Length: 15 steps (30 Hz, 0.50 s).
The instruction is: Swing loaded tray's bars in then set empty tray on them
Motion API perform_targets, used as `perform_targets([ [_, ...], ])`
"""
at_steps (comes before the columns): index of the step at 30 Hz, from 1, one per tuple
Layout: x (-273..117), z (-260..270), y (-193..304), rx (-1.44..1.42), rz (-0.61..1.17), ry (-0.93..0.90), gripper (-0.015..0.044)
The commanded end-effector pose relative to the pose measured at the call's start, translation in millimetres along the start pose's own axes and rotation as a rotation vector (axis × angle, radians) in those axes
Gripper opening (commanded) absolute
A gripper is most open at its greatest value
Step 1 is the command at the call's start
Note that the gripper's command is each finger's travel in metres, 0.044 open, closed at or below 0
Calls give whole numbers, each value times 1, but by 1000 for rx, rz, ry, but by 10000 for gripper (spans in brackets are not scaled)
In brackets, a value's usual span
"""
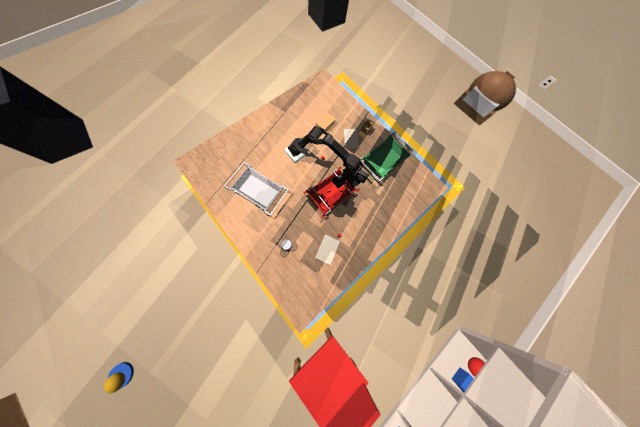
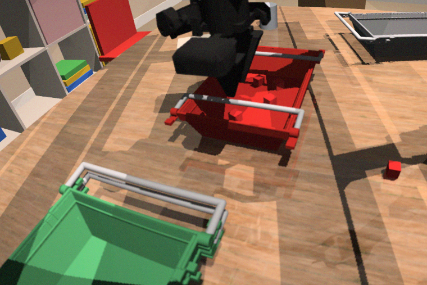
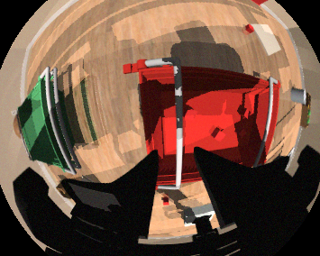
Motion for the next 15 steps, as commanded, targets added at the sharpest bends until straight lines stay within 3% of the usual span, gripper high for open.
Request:
perform_targets([
  [1, -21, 1, -3, 0, -7, -4, 289],
  [7, -85, -2, 3, 0, -6, -4, 440],
  [8, -54, -2, -2, 13, -3, -2, 440],
  [15, -47, -109, -27, 482, -4, 7, 440],
])
Point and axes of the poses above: the point midway between the two fingers, 35 mm back from their tips, its own x axis out along the fingers, its own z axis across the jaws, y = z × x, the point moved 2 cm from there along -x, back along the fingers, and after that the axes turned 13 degrees about x, right-handed, at the moved point
